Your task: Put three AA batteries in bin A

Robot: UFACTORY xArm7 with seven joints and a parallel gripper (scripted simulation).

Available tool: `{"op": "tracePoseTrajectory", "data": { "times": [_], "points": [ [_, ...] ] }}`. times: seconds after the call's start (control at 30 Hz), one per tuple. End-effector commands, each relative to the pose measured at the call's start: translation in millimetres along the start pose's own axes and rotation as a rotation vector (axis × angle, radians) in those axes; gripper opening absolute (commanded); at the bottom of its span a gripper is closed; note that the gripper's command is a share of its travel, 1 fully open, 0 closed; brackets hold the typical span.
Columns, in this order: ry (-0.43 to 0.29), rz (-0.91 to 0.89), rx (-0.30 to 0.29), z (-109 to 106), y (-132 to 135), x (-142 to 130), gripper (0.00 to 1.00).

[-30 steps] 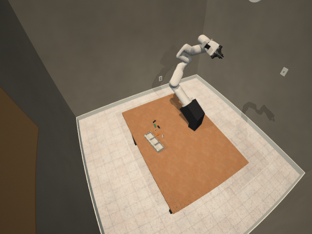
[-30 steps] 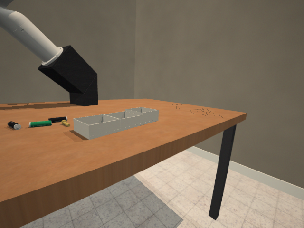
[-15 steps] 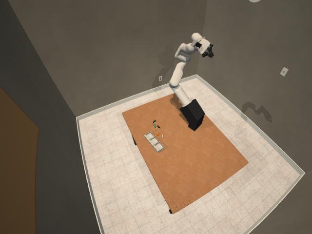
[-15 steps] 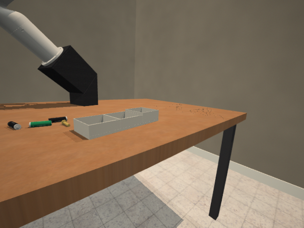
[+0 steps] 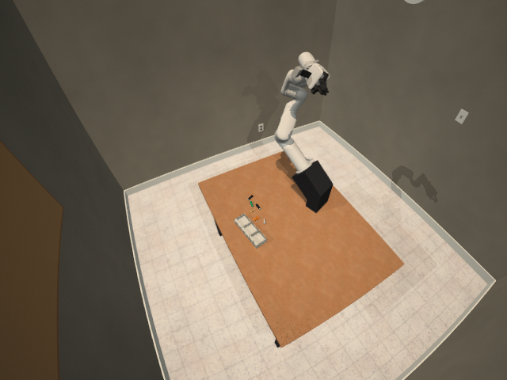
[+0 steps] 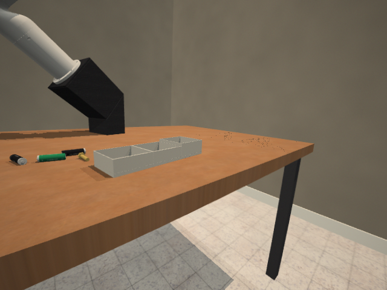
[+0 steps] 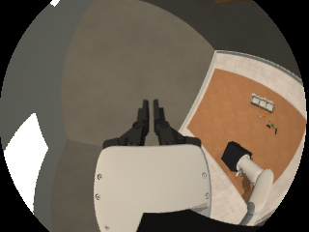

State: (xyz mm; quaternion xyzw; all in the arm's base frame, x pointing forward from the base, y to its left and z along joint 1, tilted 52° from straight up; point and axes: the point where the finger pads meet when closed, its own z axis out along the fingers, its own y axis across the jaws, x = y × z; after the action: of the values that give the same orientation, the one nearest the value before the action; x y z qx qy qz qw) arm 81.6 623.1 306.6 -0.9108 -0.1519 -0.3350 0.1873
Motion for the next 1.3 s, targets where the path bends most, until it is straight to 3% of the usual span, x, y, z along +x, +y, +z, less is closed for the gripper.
{"op": "tracePoseTrajectory", "data": {
  "times": [0.0,0.3,0.37,0.5,0.63,0.7,0.83,0.97,1.03,1.13,1.27],
  "points": [
    [0.016,0.032,-0.053,-3.0,18.3,22.1,0.07],
    [0.017,0.032,-0.053,-3.3,37.1,42.5,0.07],
    [0.025,0.070,-0.118,-2.8,49.9,53.2,0.07],
    [0.025,0.069,-0.118,-1.8,75.3,74.6,0.07],
    [0.025,0.069,-0.118,-1.7,77.5,76.4,0.07],
    [0.026,0.107,-0.187,-0.6,91.5,85.5,0.07],
    [0.026,0.107,-0.187,1.6,119.3,103.6,0.07],
    [0.026,0.107,-0.187,1.8,121.7,105.2,0.07],
    [0.019,0.143,-0.260,3.5,136.6,112.4,0.07],
    [0.019,0.143,-0.260,5.9,158.9,123.3,0.07],
    [0.019,0.143,-0.260,7.1,169.0,128.2,0.07]
  ]
}}
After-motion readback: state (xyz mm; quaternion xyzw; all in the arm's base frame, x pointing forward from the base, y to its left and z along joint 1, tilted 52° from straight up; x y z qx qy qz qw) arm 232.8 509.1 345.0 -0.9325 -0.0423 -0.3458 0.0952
